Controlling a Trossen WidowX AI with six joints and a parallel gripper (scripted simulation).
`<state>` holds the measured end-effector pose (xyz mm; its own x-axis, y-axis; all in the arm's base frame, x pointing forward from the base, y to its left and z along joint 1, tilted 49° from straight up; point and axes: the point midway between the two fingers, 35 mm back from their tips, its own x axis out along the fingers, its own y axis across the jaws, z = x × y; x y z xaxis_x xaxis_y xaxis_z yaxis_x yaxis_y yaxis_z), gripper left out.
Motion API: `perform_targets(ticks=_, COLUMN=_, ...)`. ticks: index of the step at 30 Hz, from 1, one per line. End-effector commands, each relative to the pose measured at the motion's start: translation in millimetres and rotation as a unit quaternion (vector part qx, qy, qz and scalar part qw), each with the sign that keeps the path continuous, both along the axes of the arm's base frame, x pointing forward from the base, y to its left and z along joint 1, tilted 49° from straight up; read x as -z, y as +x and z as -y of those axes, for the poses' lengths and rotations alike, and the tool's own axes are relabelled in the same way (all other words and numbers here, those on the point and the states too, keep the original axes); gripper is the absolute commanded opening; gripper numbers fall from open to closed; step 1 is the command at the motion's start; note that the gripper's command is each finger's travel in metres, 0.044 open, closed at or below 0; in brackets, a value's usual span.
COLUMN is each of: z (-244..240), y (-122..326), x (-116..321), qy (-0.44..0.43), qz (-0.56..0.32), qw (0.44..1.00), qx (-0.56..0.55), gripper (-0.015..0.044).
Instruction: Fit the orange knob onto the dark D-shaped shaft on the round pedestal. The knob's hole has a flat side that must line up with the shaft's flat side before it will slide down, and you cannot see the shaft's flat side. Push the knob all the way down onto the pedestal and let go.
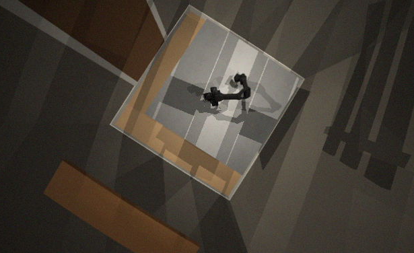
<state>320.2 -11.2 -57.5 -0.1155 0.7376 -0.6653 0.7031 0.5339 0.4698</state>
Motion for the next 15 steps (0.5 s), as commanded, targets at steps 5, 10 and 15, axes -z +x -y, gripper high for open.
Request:
perform_targets(ticks=5, z=4.7, y=-0.7, x=-0.4, qy=-0.013, qz=-0.067, qw=0.996, qx=0.063, gripper=0.0)
perform_targets(ticks=10, z=2.6, y=-0.3, x=0.4, qy=-0.013, qz=-0.067, qw=0.996, qx=0.063, gripper=0.0)
perform_targets(ticks=15, z=0.7, y=-0.1, x=0.6, qy=-0.013, qz=-0.067, qw=0.996, qx=0.063, gripper=0.0)
